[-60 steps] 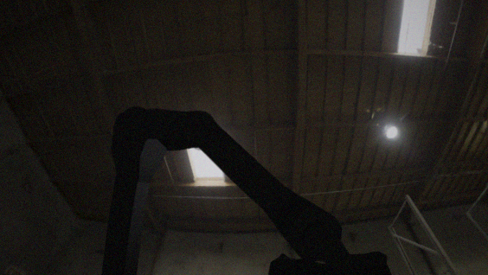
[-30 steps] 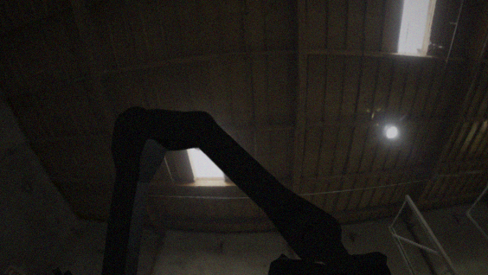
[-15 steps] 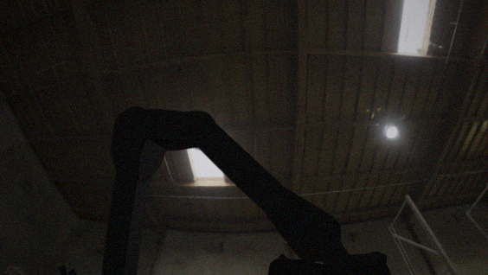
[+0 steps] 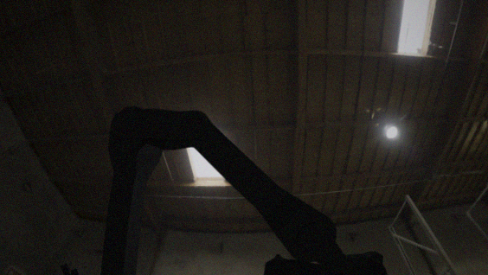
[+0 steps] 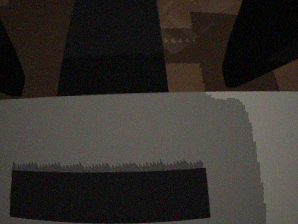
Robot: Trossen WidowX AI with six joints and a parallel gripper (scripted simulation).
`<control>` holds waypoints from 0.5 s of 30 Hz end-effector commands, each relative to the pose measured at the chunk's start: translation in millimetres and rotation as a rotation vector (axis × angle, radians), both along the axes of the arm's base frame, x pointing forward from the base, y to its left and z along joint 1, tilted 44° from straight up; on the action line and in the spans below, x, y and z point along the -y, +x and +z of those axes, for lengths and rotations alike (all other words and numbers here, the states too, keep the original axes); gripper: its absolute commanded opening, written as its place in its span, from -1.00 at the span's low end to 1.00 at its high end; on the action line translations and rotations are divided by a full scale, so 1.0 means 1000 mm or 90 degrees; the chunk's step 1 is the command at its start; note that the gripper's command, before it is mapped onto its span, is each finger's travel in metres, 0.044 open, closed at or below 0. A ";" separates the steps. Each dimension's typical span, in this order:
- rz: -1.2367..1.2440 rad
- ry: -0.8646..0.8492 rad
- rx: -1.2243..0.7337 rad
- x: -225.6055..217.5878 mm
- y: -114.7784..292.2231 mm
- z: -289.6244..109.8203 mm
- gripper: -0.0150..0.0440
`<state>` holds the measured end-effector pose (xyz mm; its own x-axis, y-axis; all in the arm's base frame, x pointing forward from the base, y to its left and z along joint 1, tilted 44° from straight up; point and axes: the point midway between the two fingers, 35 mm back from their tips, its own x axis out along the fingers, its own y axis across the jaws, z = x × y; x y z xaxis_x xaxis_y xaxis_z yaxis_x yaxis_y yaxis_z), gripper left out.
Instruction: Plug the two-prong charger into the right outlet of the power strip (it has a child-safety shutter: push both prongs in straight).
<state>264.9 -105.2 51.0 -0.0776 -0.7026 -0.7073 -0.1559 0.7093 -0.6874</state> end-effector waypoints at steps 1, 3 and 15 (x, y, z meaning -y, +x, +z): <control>0.000 0.000 0.001 0.001 -0.004 0.000 1.00; 0.000 0.000 0.002 0.001 -0.005 0.001 1.00; 0.000 0.000 0.004 0.001 -0.008 0.001 1.00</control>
